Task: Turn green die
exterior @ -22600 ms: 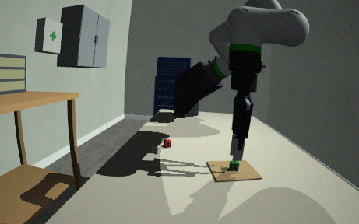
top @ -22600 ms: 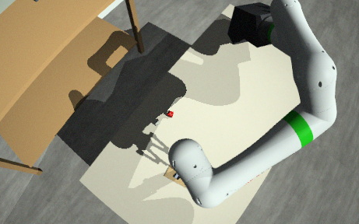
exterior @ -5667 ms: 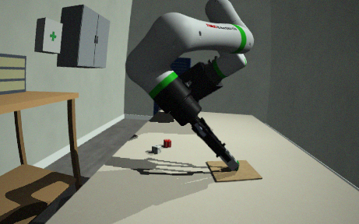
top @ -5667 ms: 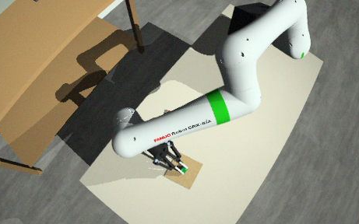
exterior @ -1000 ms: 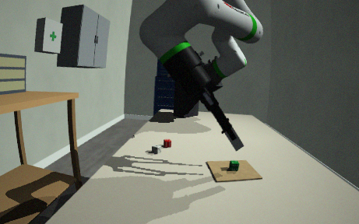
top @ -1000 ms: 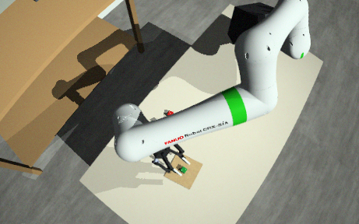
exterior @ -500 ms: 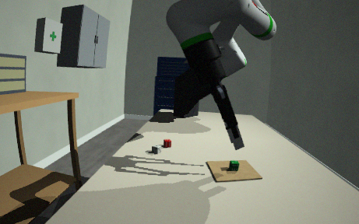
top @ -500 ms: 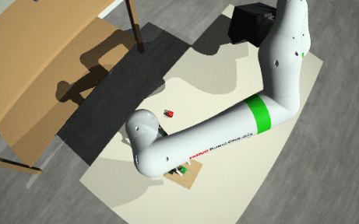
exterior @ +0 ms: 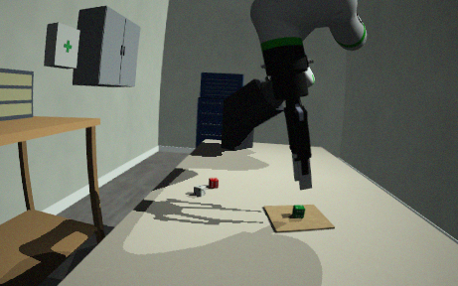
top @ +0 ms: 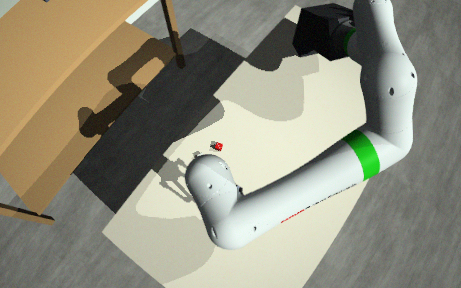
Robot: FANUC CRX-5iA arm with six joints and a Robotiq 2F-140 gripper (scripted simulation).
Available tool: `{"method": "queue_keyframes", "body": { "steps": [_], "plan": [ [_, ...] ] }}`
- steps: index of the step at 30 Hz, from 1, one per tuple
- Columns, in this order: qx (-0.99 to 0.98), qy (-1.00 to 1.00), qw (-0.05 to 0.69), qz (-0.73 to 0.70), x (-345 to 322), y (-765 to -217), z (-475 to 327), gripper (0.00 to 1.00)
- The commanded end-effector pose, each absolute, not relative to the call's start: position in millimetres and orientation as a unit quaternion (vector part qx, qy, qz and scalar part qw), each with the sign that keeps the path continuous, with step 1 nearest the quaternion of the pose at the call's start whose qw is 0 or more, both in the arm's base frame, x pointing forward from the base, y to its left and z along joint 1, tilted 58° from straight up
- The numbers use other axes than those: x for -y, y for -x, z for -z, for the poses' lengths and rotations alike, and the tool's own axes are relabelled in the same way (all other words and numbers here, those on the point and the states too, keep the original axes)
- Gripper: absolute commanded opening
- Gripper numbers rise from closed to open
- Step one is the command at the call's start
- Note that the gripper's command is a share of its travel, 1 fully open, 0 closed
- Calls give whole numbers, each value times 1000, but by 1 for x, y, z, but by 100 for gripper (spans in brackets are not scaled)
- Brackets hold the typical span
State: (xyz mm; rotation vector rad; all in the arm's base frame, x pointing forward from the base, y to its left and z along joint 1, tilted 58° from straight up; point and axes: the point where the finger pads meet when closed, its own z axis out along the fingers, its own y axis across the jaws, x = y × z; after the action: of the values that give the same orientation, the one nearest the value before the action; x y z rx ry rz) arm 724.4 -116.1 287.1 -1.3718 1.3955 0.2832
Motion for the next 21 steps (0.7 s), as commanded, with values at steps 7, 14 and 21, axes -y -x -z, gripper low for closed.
{"method": "queue_keyframes", "body": {
  "steps": [7,14,21],
  "plan": [
    [-648,589,480,-51,114,-723,-292,43],
    [-648,589,480,-51,113,-722,-294,100],
    [-648,589,480,-51,113,-722,-294,100]
  ]
}}
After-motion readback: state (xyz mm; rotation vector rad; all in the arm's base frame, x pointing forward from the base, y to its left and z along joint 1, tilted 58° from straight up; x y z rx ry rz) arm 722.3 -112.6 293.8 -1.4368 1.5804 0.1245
